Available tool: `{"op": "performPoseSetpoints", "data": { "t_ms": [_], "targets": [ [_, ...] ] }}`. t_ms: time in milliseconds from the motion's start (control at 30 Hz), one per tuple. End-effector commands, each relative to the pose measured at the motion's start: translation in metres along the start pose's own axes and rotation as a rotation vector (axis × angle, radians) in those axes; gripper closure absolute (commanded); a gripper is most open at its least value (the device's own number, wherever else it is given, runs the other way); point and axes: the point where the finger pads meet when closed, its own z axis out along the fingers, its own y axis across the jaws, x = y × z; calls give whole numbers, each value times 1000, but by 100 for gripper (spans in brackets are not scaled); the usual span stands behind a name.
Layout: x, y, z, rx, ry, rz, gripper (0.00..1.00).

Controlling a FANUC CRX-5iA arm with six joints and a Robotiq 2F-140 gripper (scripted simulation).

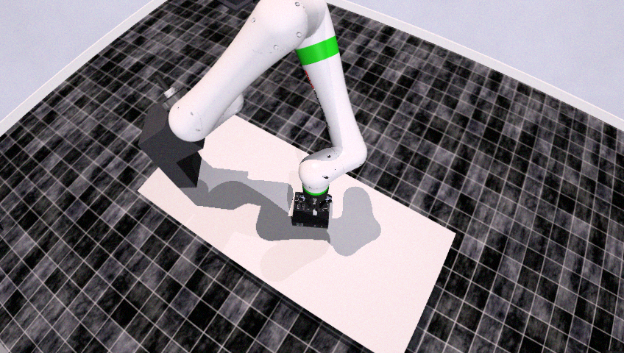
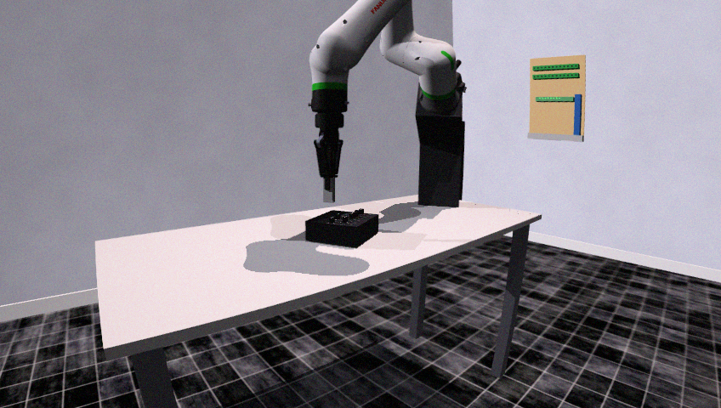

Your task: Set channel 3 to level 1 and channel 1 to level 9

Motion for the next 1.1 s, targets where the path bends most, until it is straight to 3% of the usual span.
{"op": "performPoseSetpoints", "data": {
  "t_ms": [0, 1067],
  "targets": [
    [0, 0, 0, 1, -1, 0, 100],
    [0, 0, 6, 2, -1, 1, 100]
  ]
}}
